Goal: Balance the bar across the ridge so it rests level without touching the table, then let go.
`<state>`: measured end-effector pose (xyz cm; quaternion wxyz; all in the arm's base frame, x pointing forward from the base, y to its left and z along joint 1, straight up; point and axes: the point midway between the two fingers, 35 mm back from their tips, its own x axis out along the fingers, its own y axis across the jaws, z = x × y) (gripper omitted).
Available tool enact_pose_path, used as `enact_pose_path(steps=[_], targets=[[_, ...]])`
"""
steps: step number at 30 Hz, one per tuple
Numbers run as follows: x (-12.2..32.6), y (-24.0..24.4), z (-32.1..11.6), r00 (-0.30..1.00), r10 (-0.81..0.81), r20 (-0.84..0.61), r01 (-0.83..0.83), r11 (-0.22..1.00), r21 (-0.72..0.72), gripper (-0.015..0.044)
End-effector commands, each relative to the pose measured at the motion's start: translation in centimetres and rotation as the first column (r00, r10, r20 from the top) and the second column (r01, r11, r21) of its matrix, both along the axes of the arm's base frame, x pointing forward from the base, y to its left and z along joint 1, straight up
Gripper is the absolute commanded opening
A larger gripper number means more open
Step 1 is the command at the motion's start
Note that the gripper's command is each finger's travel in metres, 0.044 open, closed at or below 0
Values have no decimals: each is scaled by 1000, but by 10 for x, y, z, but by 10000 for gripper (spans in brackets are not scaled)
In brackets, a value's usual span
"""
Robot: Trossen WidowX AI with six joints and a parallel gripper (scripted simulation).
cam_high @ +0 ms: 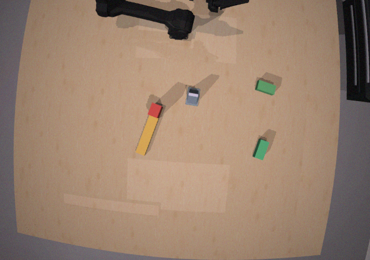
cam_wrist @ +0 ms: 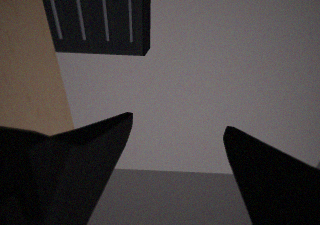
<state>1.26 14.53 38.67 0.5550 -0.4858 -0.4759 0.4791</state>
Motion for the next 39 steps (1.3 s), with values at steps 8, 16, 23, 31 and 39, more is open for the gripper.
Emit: enact_pose_path(steps=[8, 16, 23, 31, 39], targets=[[33, 23, -6, 968, -176, -178, 156, 980, -121, 315], [61, 35, -13, 899, -317, -303, 258, 941, -220, 315], [88, 42, -21, 802, -447, -396, 342, 888, -307, 315], [122, 44, -31, 652, -581, -486, 423, 812, -402, 315], [157, 40, -43, 464, -692, -554, 486, 721, -494, 315]])
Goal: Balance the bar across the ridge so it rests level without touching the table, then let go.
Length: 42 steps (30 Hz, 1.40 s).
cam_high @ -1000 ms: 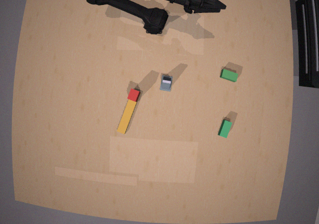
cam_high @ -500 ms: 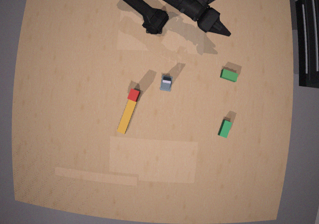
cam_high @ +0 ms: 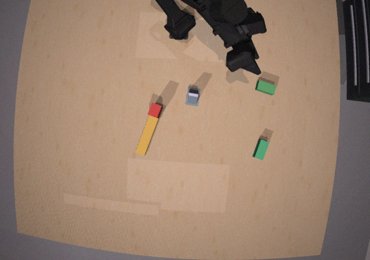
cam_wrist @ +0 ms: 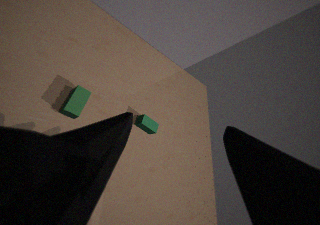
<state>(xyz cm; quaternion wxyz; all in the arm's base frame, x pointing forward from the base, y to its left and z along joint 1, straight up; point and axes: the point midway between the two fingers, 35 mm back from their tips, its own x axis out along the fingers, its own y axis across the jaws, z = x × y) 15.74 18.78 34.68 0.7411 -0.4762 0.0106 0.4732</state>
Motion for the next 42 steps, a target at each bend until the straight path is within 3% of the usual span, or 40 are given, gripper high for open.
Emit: enact_pose_path(steps=[1, 20, 42], targets=[[16, -3, -5, 994, -84, -65, 83, 996, -13, 315], [97, -40, -41, 779, -499, -379, 490, 862, -128, 315], [169, -120, -91, 218, -773, -596, 806, 487, -338, 315]])
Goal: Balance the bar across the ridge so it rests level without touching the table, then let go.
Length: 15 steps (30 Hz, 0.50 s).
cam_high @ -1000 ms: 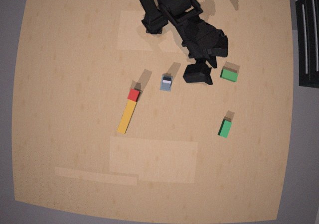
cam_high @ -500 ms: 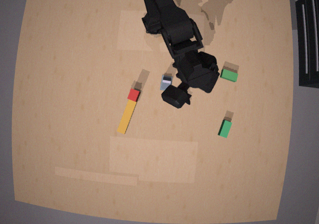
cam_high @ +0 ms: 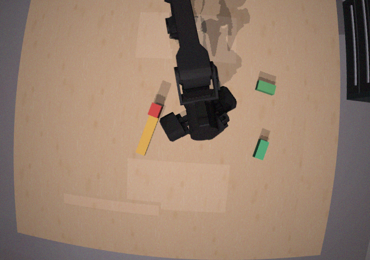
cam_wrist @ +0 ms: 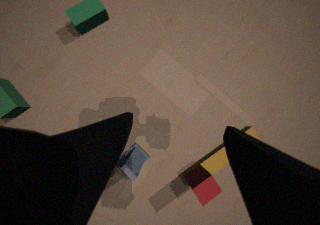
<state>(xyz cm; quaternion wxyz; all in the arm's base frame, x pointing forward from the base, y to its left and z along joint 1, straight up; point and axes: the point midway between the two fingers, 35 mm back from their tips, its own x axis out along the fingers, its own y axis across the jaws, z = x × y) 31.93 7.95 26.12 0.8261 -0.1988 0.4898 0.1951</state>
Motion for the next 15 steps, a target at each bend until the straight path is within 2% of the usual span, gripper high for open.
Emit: enact_pose_path(steps=[1, 15], targets=[[10, -17, -8, 994, -100, -51, 100, 995, 4, 315], [34, -85, -44, 851, -458, -256, 470, 883, -17, 315]])
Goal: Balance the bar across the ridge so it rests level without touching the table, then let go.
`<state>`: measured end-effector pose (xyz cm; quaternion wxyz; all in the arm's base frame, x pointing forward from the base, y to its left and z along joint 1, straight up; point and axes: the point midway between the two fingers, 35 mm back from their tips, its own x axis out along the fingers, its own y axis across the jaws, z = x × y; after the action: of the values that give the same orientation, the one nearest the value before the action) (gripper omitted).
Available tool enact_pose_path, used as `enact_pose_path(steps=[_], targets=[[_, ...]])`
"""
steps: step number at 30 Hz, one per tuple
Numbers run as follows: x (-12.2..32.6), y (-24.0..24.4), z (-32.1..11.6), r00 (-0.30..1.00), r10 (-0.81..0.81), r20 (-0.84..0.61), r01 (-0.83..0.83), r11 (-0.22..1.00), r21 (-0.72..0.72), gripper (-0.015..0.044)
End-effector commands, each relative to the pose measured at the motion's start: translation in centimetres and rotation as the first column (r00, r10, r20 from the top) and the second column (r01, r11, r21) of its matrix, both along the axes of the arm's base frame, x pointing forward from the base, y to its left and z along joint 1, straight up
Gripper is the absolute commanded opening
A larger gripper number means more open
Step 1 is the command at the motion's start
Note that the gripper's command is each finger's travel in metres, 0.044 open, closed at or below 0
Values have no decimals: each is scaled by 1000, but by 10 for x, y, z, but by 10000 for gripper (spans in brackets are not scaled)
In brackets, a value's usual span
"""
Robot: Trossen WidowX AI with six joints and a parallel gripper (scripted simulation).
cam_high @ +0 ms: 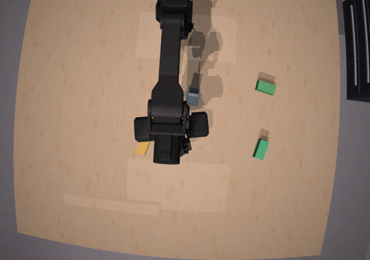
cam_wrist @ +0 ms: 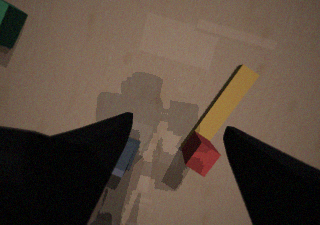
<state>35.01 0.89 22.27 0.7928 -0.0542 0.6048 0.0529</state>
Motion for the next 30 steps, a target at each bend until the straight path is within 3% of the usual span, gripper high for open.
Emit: enact_pose_path(steps=[1, 14, 21, 30], targets=[[4, -19, -9, 993, -103, -49, 103, 995, 4, 315], [8, -85, -44, 876, -428, -224, 437, 899, -8, 315], [10, -86, -54, 873, -432, -226, 442, 897, -9, 315], [15, -87, -109, 873, -432, -225, 442, 897, -9, 315]])
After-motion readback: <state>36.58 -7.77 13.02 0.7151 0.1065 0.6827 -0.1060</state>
